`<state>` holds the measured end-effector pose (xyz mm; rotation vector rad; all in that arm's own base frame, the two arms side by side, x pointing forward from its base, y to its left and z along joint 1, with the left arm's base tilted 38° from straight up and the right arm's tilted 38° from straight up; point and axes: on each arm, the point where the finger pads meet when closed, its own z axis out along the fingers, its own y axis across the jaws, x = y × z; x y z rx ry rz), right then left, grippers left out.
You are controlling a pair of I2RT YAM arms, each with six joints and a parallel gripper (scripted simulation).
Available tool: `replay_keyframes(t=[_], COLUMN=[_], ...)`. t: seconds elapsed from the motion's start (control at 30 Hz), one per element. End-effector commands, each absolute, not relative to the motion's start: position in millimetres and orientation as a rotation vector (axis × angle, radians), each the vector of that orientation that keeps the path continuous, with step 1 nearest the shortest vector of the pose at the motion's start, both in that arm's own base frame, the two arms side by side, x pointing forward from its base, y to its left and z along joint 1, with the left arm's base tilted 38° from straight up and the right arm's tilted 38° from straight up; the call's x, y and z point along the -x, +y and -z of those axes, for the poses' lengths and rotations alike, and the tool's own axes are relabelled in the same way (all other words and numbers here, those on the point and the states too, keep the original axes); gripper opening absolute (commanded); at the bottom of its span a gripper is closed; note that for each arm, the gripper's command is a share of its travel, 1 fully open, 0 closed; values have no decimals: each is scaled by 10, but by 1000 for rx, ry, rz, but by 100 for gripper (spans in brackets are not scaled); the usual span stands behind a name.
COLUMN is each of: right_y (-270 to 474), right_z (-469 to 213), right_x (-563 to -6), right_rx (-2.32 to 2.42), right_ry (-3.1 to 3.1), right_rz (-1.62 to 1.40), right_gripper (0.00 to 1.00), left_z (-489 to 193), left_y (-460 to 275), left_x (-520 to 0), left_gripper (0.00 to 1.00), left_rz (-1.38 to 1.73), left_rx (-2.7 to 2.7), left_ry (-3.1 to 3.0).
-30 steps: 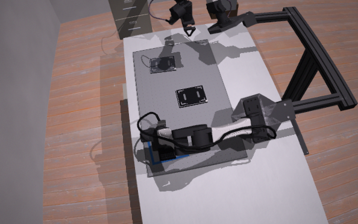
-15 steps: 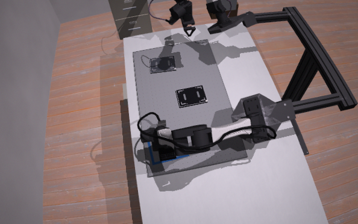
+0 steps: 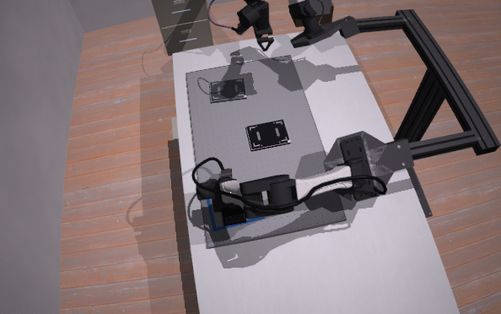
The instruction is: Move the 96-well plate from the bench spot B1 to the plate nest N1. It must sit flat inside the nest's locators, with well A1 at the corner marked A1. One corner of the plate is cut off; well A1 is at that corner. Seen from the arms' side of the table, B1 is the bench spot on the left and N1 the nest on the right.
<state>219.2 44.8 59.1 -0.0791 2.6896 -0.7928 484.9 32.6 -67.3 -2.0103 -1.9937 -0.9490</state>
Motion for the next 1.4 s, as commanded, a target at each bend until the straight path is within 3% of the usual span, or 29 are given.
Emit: replay_keyframes(t=[0.0,0.57,0.6,1.37], right_y=[457,457,457,457], right_z=[-606,-606,-606,-606], right_x=[-2188,-2188,-2188,-2188], right_rx=[68,68,68,68], right_ry=[2688,2688,2688,2688], right_rz=[788,788,788,788], right_gripper=[100,100,100,100], left_z=[606,647,647,636], left_y=[382,329,329,341], left_x=[-4934,-4916,-4916,-4919], left_gripper=[0,0,100,100], left_rz=[964,951,951,953], left_rx=[2008,2021,2021,2018], left_ry=[-2025,-2008,-2008,-2011])
